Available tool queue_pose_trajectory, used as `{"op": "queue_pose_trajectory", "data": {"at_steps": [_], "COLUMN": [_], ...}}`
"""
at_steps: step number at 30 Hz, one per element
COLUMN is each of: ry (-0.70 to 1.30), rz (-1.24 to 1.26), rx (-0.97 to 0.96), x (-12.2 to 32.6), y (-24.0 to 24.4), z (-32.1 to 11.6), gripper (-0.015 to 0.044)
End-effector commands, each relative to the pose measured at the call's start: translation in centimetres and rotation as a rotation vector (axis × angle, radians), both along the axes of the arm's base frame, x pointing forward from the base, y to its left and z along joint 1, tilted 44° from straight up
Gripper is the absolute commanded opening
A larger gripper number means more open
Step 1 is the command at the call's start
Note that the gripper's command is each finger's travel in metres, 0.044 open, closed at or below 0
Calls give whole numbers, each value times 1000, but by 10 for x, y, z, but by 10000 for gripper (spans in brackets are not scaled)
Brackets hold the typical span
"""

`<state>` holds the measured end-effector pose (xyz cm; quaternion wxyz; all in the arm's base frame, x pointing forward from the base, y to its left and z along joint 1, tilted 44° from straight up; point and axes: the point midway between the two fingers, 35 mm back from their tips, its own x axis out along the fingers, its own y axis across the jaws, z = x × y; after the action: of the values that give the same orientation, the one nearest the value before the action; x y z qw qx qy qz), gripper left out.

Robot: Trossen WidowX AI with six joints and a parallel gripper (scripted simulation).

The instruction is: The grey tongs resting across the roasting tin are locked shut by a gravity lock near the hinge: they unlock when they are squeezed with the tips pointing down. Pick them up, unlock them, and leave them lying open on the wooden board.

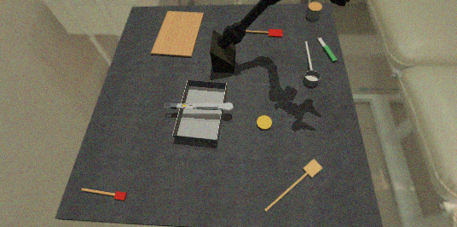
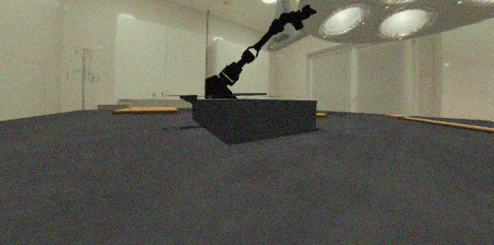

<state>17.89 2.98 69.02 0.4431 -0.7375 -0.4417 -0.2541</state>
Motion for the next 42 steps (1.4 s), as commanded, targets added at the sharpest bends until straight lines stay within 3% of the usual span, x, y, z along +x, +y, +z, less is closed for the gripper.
{"op": "queue_pose_trajectory", "data": {"at_steps": [1,6,10,15,19,30,42], "ry": [10,157,336,406,585,1068,1356], "rz": [5,57,152,180,251,485,679], "rx": [5,82,216,273,419,1078,2143], "x": [3,39,79,97,140,238,276], "y": [-1,-17,-35,-44,-65,-132,-184], "z": [-1,-21,-48,-61,-99,-243,-446], "gripper": [374,260,260,260,260,260,260]}}
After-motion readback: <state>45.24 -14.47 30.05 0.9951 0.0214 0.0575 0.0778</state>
